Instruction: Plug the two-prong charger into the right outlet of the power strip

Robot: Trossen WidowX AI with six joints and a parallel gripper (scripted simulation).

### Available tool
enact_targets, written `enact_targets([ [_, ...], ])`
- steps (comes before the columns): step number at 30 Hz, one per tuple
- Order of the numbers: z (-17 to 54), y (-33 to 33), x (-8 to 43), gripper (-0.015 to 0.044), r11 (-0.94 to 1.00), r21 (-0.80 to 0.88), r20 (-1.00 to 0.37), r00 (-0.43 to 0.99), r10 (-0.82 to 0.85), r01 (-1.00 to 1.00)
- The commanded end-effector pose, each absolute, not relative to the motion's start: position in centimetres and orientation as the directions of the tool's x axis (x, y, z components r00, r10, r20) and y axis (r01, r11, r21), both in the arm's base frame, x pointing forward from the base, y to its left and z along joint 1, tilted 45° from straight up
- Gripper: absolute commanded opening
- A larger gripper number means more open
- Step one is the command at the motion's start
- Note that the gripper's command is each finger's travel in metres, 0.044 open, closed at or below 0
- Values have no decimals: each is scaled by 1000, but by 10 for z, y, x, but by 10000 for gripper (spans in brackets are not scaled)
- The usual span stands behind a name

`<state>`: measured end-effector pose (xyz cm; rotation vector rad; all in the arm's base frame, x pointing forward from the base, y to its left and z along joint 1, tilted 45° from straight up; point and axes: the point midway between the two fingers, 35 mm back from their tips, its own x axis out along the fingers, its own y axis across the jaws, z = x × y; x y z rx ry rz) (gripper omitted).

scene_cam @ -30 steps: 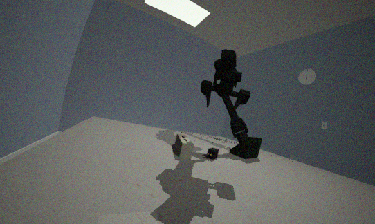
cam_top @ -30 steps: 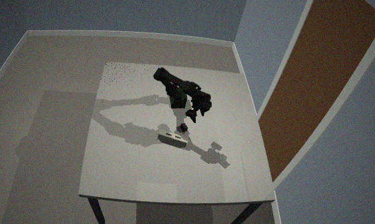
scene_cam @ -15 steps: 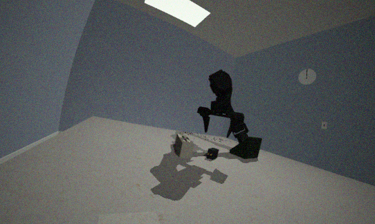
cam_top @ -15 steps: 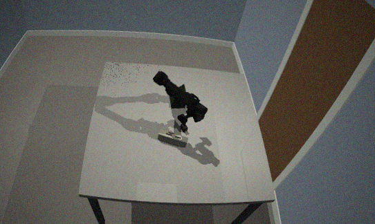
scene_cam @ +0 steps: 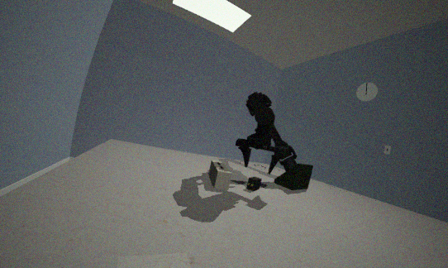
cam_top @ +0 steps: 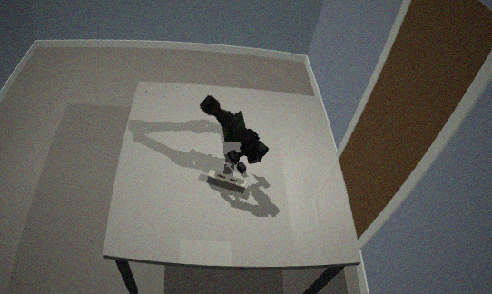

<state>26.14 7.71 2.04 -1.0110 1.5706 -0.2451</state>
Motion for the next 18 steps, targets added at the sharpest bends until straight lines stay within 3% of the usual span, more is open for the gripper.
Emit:
enact_targets([
  [1,16,72,261,440,601,-657,-699,68,-712,-455],
  [18,-2,56,265,440,601,-657,-699,69,-712,-455],
])
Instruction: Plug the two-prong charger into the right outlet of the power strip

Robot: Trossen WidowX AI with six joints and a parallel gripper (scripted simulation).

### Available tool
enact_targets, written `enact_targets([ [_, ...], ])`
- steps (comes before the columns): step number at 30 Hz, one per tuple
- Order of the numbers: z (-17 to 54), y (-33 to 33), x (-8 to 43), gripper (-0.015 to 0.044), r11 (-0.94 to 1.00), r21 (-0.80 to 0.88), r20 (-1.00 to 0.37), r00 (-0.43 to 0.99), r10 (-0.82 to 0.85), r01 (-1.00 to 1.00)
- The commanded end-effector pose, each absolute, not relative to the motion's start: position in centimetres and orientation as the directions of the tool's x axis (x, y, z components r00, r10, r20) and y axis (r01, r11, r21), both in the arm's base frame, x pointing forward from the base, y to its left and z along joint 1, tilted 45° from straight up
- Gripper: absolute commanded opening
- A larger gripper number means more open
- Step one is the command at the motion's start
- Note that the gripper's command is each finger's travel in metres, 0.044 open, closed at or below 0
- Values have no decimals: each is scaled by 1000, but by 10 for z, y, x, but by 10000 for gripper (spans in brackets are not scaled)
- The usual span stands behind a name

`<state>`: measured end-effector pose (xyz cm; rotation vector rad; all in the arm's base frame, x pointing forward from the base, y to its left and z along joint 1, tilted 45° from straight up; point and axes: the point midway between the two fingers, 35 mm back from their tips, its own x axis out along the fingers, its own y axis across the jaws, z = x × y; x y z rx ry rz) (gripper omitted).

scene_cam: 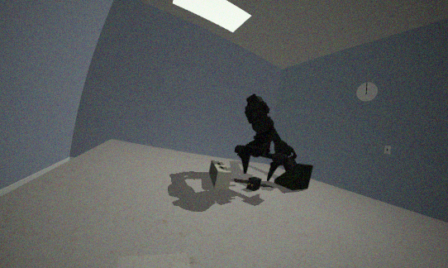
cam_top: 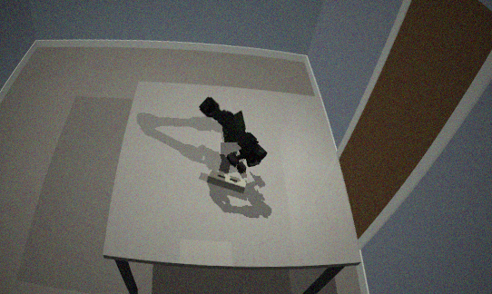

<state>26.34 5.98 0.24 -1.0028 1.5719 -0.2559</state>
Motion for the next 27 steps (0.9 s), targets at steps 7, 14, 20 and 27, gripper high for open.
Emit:
enact_targets([
  [7,-10,48,266,440,601,-657,-699,69,-712,-455],
  [14,-18,40,267,440,601,-658,-698,69,-713,-455],
  [20,-25,34,268,440,600,-659,-697,69,-713,-454],
  [27,-23,35,268,309,604,-657,-699,64,-712,-451],
])
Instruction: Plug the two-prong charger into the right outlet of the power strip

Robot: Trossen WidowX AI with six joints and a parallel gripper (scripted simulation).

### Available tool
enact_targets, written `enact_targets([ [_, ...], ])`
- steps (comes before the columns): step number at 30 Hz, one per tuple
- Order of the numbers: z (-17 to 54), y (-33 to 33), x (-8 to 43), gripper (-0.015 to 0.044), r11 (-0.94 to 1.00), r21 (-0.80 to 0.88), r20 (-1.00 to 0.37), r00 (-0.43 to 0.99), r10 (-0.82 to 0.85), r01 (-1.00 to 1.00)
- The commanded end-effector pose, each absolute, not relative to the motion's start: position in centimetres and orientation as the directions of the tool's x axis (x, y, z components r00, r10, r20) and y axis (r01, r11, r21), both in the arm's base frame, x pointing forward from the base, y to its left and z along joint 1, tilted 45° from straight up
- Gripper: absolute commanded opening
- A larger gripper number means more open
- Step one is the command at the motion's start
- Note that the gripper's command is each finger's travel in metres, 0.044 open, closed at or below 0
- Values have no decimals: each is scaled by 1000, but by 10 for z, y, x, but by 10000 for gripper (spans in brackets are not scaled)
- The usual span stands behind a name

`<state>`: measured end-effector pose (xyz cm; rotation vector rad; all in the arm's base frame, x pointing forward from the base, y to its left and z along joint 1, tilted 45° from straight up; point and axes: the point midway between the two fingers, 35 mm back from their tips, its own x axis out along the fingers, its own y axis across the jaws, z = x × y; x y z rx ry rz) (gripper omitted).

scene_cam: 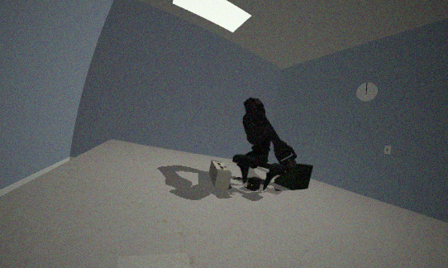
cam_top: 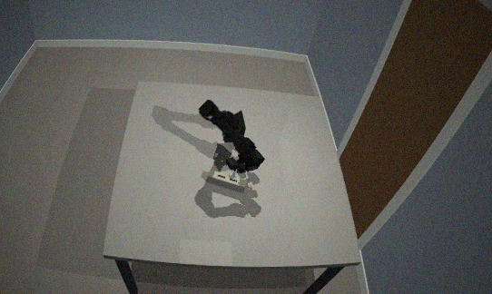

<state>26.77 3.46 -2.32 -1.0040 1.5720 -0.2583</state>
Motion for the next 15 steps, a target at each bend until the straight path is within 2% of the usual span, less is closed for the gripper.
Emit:
enact_targets([
  [1,-23,35,268,282,604,-657,-699,64,-712,-451],
  [8,-23,35,268,99,604,-657,-699,64,-712,-451],
  [13,-23,35,268,65,604,-657,-699,64,-712,-451],
  [15,-21,37,267,13,604,-657,-699,64,-712,-451],
])
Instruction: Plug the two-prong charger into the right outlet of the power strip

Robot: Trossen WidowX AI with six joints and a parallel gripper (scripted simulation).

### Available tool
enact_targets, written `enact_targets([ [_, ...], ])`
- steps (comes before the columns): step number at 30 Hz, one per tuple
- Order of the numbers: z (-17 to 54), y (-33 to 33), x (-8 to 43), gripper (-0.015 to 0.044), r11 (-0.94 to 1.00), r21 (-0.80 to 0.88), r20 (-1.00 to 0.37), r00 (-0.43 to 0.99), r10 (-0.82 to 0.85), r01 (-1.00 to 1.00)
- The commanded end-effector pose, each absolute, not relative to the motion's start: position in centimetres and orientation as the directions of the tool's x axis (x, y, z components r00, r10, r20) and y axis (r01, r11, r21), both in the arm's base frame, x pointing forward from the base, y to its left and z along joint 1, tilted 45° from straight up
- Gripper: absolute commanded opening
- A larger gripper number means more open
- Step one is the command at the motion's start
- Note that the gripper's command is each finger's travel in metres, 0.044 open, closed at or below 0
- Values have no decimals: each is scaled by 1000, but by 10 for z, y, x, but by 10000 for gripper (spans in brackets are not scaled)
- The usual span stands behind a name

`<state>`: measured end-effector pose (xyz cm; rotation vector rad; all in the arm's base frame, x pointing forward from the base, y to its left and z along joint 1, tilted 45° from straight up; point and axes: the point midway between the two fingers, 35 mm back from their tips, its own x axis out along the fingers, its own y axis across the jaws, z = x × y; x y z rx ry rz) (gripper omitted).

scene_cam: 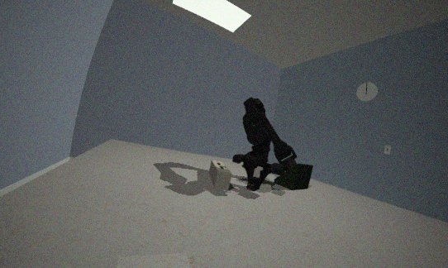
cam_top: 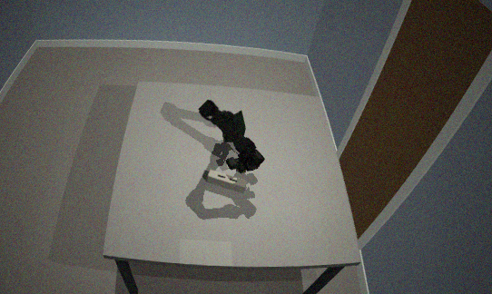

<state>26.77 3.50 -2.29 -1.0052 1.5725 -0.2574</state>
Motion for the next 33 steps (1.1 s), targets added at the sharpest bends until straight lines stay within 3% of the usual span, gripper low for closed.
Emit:
enact_targets([
  [1,-19,39,267,0,604,-657,-699,65,-712,-451],
  [18,18,72,259,0,609,-660,-700,68,-710,-439],
  [33,25,38,259,0,701,-690,-719,62,-692,-178],
])
